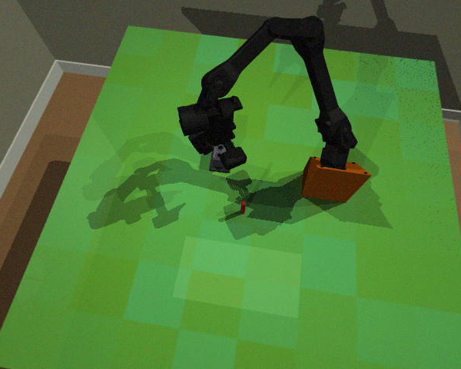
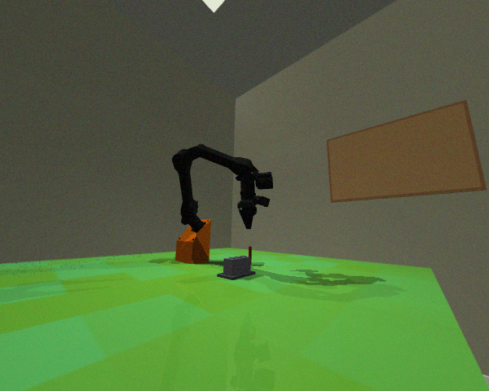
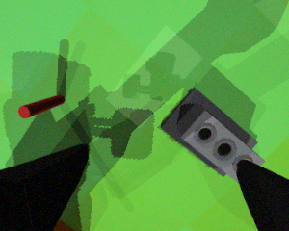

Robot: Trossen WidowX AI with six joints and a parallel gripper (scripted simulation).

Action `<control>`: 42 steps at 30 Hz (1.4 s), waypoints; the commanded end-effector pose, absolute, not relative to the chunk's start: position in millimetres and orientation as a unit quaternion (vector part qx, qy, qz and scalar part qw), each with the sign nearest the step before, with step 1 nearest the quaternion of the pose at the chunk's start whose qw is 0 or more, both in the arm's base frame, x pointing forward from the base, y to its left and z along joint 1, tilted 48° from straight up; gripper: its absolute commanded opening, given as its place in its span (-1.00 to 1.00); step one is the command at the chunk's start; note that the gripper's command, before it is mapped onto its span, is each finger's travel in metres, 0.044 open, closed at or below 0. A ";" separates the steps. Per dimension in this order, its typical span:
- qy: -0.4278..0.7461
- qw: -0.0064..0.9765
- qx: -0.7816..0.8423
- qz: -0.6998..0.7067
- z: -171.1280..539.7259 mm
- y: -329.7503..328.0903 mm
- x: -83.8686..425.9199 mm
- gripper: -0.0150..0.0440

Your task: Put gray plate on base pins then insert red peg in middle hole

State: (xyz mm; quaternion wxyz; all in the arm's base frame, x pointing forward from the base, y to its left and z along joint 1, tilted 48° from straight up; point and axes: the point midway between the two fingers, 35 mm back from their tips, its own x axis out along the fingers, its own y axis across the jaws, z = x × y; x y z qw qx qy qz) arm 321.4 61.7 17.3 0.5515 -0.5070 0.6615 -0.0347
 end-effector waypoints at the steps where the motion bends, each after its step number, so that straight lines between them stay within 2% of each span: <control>1: 0.641 0.651 -0.355 -0.197 -18.0 82.7 295.0 1.00; 9: 0.546 0.728 -0.132 -0.393 -48.7 105.1 262.0 1.00; 19: 0.404 0.736 0.078 -0.538 -73.7 118.5 229.4 1.00; 33: 0.399 0.735 0.085 -0.542 -75.6 119.9 228.7 1.00; 42: 0.398 0.735 0.084 -0.542 -99.9 93.4 232.2 1.00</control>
